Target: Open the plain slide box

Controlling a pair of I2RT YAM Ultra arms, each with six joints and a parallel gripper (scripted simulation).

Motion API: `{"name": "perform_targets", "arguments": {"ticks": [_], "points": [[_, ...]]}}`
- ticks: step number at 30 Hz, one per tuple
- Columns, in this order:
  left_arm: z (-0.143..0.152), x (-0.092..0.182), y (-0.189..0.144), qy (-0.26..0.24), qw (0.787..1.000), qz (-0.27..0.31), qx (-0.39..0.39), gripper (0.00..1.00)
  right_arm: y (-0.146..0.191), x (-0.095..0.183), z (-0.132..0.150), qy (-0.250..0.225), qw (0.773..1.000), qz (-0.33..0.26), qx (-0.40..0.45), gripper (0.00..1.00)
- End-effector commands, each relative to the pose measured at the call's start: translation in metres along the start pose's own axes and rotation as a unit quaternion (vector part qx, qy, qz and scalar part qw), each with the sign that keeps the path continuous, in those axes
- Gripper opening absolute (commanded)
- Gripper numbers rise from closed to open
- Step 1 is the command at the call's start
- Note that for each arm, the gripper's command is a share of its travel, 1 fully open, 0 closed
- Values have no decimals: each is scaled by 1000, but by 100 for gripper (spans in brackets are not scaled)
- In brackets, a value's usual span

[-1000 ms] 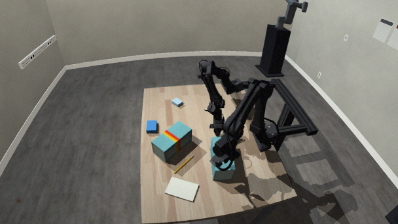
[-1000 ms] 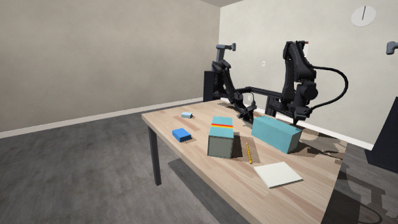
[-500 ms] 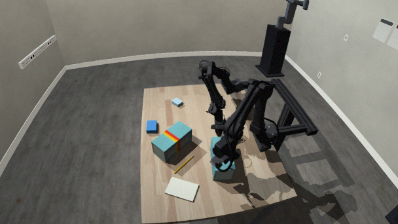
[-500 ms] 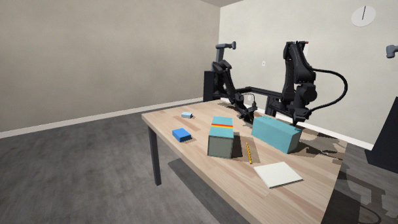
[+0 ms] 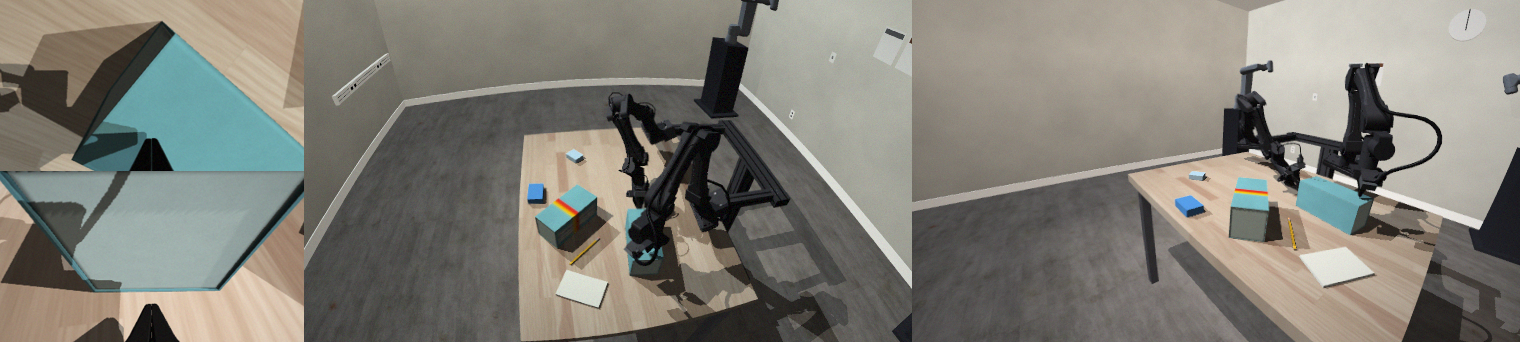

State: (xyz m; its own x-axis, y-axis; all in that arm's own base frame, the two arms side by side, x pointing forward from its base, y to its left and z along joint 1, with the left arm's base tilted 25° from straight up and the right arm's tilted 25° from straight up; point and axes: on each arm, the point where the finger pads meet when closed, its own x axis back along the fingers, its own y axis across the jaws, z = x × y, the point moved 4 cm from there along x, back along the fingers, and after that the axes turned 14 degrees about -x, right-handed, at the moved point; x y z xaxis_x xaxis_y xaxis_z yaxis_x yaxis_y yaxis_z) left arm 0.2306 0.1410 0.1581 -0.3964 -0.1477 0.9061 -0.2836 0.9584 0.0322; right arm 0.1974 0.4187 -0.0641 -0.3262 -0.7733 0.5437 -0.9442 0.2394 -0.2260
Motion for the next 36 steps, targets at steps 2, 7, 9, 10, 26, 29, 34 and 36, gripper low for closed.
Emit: {"name": "perform_targets", "arguments": {"ticks": [2, 7, 9, 10, 26, 29, 34, 36], "points": [[-5, -6, 0, -10, 1000, -1, 1, 1, 10, -5, -10, -7, 1000, -17, 6, 1], [-3, -8, -2, -16, 1000, 2, 0, 1, 10, -5, -10, -7, 1000, -17, 6, 1], [2, -16, -2, -3, 1000, 3, 3, 1, 10, -5, -10, -7, 1000, -17, 6, 1], [-4, -8, -1, -15, 1000, -1, 1, 1, 10, -5, -10, -7, 1000, -17, 6, 1], [-16, 3, 6, -38, 999, -13, 2, 1, 10, -5, -10, -7, 1000, -17, 6, 1], [-16, 3, 6, -38, 999, -13, 2, 1, 10, -5, -10, -7, 1000, -17, 6, 1], [9, -18, -6, 15, 1000, 14, -1, 1, 13, -8, -2, 3, 1000, -20, 1, 1], [12, -20, -8, 22, 1000, 19, -1, 1, 12, -8, -5, 1, 1000, -19, 1, 1]]}}
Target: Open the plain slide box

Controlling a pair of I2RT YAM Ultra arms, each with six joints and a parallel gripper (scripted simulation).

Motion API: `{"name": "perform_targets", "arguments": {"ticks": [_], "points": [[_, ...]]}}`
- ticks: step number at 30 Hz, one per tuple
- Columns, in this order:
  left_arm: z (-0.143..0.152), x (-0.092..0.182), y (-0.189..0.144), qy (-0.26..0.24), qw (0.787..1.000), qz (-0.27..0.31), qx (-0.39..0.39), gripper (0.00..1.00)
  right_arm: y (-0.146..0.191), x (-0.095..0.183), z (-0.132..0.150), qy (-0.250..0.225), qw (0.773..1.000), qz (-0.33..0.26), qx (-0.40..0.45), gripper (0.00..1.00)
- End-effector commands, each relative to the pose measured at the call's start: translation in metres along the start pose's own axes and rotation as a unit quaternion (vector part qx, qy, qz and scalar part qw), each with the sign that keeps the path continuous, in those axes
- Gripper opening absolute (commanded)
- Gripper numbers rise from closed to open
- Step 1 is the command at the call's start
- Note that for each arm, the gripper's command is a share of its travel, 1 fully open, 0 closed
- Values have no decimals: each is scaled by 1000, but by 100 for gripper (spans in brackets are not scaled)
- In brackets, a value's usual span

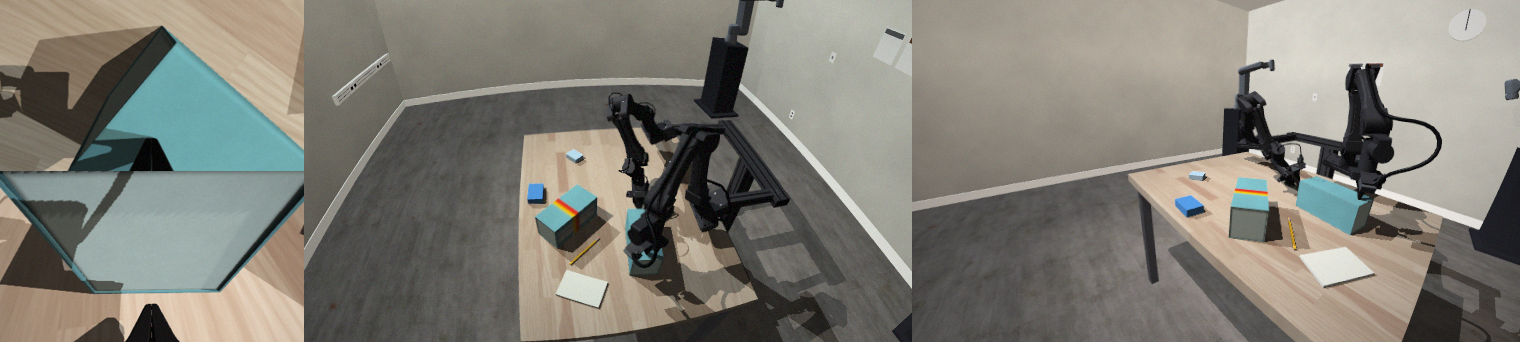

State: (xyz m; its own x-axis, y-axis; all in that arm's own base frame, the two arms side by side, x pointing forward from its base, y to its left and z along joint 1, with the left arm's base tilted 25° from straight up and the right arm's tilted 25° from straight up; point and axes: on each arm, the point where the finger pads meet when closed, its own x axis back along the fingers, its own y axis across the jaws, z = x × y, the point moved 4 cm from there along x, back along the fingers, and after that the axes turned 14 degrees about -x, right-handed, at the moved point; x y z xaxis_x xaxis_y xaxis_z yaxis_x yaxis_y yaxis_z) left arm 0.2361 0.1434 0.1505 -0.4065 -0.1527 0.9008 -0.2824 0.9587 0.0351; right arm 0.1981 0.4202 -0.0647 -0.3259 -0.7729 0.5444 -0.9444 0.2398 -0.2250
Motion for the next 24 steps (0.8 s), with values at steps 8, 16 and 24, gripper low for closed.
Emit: {"name": "perform_targets", "arguments": {"ticks": [8, 16, 24], "points": [[26, -17, -15, 54, 998, 38, 1, 1, 12, -11, -8, -2, 1000, -17, 4, 1], [35, -22, -21, 74, 996, 53, 3, 1, 11, -15, -8, 3, 1000, -11, 2, 1], [41, -25, -23, 87, 994, 62, 4, 1, 11, -19, -12, 2, 1000, -10, 2, 1]]}}
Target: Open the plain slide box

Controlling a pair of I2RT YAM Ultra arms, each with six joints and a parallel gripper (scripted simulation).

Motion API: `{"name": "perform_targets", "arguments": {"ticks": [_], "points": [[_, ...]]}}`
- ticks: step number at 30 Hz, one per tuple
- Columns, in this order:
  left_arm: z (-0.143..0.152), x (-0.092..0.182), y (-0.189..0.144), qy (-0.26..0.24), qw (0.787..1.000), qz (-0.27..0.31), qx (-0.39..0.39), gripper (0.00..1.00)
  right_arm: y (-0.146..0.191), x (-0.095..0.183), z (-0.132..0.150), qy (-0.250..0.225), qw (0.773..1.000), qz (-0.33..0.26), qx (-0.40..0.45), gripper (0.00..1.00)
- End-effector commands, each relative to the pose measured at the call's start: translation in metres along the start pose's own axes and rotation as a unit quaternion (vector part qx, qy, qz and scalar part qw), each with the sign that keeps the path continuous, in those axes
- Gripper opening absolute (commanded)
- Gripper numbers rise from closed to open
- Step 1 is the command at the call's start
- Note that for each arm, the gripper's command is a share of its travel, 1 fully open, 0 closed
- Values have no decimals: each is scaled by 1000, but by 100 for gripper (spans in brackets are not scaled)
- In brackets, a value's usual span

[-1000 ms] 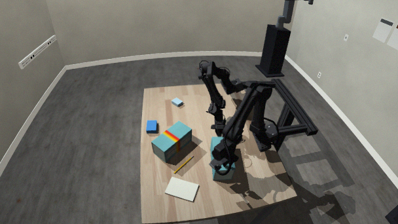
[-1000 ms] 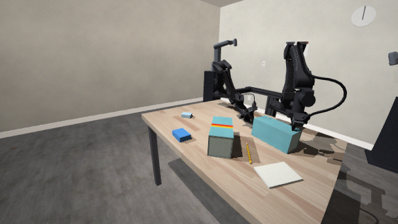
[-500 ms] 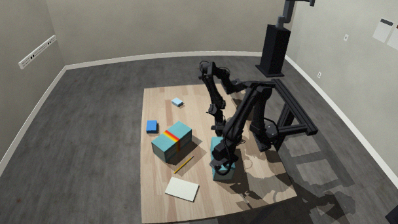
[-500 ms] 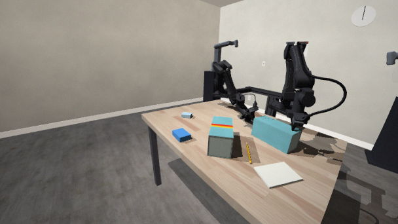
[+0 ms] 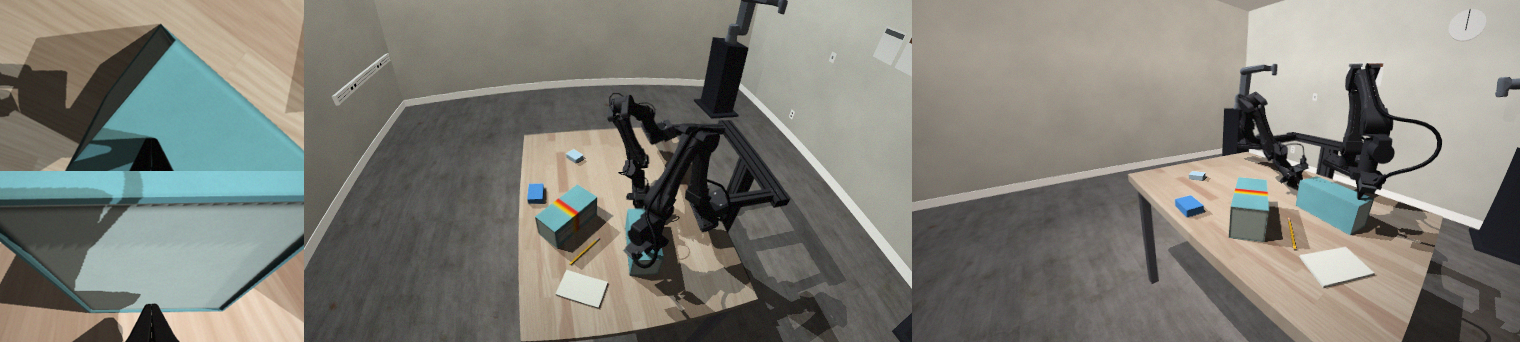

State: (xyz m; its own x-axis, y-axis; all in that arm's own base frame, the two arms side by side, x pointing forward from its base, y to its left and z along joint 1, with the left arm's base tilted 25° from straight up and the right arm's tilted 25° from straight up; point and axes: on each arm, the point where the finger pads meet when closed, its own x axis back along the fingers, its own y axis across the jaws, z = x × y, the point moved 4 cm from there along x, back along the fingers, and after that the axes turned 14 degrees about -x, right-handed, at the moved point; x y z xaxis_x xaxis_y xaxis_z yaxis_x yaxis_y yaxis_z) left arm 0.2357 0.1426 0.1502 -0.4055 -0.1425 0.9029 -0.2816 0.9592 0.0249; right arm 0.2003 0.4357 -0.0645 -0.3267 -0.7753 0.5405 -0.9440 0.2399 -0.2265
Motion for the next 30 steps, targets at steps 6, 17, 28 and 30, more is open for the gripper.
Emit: {"name": "perform_targets", "arguments": {"ticks": [6, 17, 28, 30], "points": [[40, -25, -22, 85, 995, 58, 2, 1, 11, -9, -4, 5, 1000, -12, 1, 1], [39, -26, -21, 86, 995, 58, 3, 1, 11, -15, -8, 3, 1000, -11, 1, 1], [39, -26, -21, 86, 995, 58, 3, 1, 1, -8, -65, -83, 997, -1, 11, 1], [39, -26, -21, 86, 995, 58, 3, 1, 1, -8, -66, -84, 996, -1, 11, 1]]}}
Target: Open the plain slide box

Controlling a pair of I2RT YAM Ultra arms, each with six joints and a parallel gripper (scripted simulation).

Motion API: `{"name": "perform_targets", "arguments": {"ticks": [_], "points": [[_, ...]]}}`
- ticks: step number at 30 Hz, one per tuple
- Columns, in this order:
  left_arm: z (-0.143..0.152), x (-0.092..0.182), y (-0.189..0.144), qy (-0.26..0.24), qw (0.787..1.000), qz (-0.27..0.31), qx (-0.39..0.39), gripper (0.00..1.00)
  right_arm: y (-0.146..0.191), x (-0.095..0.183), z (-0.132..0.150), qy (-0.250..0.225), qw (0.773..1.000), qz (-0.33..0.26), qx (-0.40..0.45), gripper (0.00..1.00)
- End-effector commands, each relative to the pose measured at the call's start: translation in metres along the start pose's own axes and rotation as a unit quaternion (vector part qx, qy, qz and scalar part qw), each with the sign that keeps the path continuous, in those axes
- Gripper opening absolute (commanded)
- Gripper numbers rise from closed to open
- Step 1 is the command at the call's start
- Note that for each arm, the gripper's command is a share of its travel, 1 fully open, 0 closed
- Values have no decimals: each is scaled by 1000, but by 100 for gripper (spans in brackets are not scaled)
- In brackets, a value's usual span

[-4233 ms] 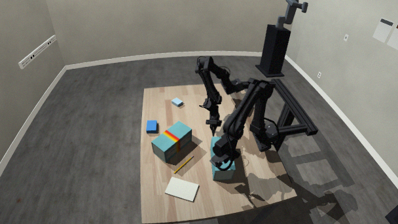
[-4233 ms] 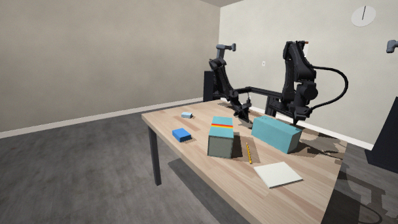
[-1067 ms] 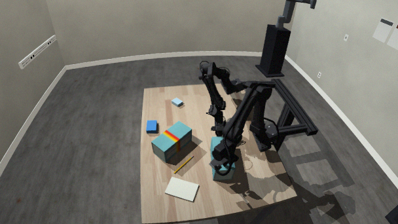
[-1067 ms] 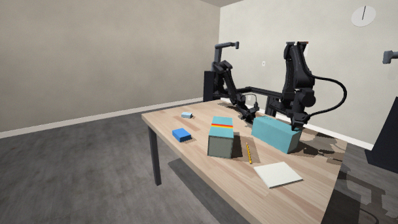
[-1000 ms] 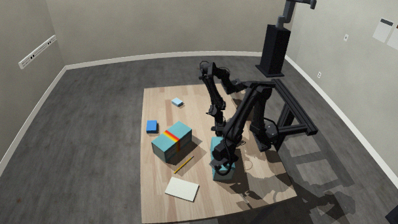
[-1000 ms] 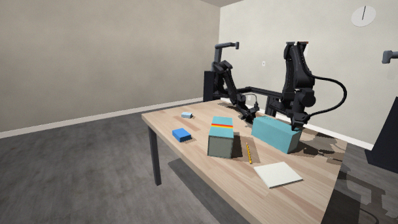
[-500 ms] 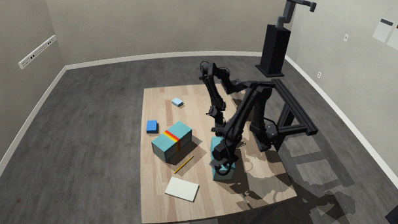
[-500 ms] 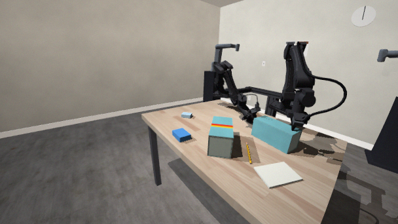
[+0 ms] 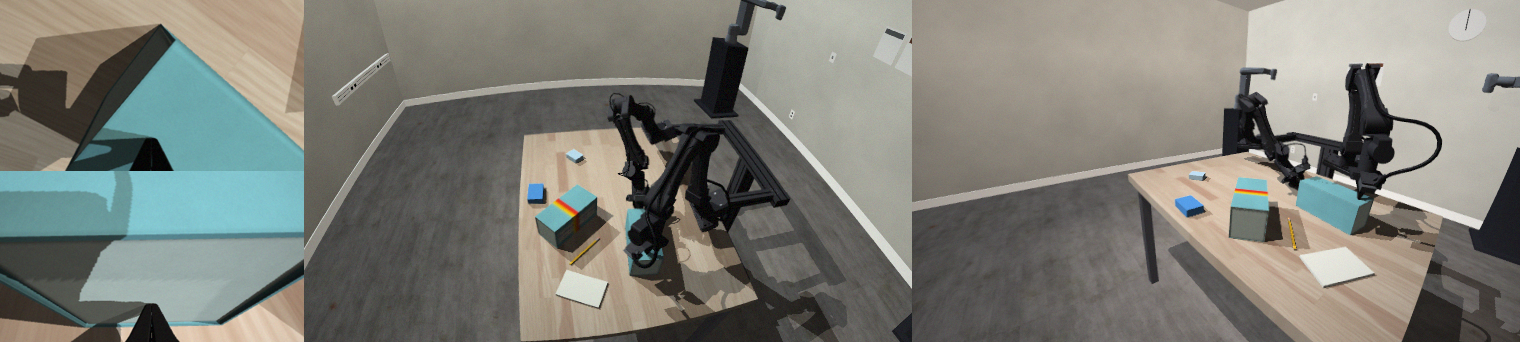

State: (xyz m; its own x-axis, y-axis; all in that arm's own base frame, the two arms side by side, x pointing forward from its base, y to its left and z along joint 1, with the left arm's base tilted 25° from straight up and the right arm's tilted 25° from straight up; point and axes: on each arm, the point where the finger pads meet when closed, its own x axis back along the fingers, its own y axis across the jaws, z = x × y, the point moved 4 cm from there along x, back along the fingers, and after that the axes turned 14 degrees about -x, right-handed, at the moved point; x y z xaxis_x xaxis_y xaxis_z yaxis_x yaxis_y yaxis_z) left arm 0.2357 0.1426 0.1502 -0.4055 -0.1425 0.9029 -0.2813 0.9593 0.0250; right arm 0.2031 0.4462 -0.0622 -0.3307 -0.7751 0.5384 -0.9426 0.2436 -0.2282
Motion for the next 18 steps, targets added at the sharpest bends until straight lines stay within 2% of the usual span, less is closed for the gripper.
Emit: {"name": "perform_targets", "arguments": {"ticks": [1, 7, 8, 18], "points": [[39, -26, -21, 86, 995, 58, 3, 1, 2, 0, -59, -85, 996, -3, 11, 1], [39, -26, -21, 86, 995, 58, 3, 1, 2, 0, -61, -89, 996, -3, 11, 1], [39, -26, -21, 86, 995, 58, 3, 1, 4, -3, -45, -73, 997, -6, 9, 1], [39, -26, -21, 86, 995, 58, 3, 1, 9, -8, -41, -74, 997, -11, 10, 1]]}}
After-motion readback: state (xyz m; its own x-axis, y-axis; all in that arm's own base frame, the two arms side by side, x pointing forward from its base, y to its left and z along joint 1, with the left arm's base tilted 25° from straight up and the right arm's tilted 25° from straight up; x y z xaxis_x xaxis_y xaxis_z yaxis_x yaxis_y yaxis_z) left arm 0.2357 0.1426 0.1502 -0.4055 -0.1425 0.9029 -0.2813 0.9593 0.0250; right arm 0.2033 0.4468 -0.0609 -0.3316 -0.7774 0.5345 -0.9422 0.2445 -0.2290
